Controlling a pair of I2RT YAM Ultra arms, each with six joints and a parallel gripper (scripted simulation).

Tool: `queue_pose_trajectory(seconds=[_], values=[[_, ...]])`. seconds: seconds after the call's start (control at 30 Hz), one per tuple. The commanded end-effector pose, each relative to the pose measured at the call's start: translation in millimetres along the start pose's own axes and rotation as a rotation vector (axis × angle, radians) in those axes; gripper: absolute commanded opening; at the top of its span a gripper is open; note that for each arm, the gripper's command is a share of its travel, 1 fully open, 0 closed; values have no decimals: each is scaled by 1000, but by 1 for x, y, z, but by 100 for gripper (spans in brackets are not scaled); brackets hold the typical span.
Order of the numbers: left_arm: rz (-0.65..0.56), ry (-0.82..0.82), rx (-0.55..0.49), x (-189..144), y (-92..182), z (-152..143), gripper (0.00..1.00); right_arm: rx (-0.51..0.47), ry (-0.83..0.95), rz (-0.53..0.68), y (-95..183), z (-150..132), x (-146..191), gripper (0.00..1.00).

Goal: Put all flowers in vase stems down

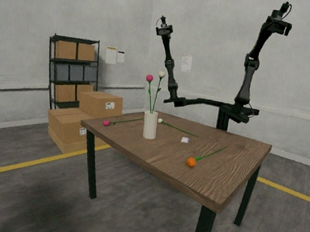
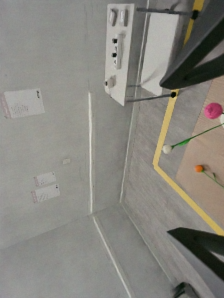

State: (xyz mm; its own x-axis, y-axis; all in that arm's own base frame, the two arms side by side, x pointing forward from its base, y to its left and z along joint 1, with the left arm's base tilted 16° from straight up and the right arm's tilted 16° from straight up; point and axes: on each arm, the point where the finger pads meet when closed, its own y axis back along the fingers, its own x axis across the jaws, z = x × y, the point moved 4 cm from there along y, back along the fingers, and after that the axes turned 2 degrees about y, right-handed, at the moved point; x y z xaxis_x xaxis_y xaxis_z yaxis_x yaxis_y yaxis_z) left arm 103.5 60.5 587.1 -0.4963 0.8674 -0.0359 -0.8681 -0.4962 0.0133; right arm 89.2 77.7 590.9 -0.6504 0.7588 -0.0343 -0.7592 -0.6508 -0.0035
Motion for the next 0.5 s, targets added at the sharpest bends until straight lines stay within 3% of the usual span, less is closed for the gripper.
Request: queue_pose_trajectory(seconds=[0.0, 0.1, 0.47], values=[[72, 1, -31, 8, 6, 9, 100, -7, -2, -58, 9, 1, -7, 100], [89, 1, -32, 10, 6, 9, 100, -7, -2, -75, 9, 1, -8, 100], [425, -1, -53, 46, 18, 12, 100, 1, 0, -303, 13, 0, -33, 100]])
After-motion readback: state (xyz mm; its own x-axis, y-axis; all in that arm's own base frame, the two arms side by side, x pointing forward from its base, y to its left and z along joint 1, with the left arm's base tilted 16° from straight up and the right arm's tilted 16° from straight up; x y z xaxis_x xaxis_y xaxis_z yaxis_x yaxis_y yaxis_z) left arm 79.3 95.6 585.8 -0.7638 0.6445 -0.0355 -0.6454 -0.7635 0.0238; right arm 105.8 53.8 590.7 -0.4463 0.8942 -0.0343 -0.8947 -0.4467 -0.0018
